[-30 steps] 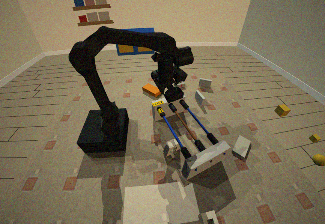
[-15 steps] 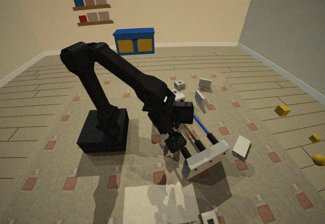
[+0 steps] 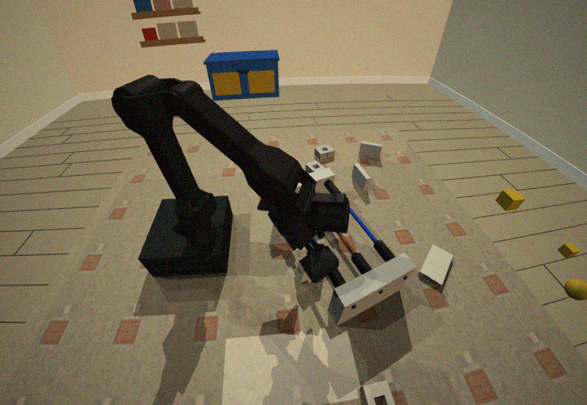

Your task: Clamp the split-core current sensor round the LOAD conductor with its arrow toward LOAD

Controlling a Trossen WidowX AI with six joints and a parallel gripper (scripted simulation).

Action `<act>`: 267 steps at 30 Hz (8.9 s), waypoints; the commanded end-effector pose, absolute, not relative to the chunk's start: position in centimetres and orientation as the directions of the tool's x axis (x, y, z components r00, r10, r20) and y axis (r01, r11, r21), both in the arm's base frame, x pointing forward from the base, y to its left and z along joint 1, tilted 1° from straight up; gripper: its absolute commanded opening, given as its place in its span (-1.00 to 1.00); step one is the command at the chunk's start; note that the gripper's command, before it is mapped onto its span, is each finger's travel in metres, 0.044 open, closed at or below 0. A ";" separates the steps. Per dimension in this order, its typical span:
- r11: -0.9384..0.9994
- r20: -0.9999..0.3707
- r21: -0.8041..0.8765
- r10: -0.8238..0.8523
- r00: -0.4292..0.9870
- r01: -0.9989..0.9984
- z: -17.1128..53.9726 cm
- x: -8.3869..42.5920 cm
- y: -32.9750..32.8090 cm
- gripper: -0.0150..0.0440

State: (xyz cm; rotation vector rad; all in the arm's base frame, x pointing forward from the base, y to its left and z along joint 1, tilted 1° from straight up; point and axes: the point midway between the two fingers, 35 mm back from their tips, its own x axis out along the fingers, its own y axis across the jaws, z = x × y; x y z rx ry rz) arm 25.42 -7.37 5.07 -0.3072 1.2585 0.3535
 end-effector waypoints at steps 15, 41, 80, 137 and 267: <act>0.906 -0.959 -0.026 0.097 0.266 -0.422 2.2 26.2 -7.0 0.46; 0.905 -0.958 -0.027 0.097 0.269 -0.425 1.2 26.4 -6.8 -0.03; 0.908 -0.962 -0.026 0.091 0.259 -0.419 1.0 20.5 -8.9 0.46; 0.423 -0.999 0.023 -0.014 0.031 0.906 3.8 21.6 -9.1 0.59; 0.322 -0.999 0.034 -0.005 0.038 0.946 8.0 29.0 -5.6 -0.49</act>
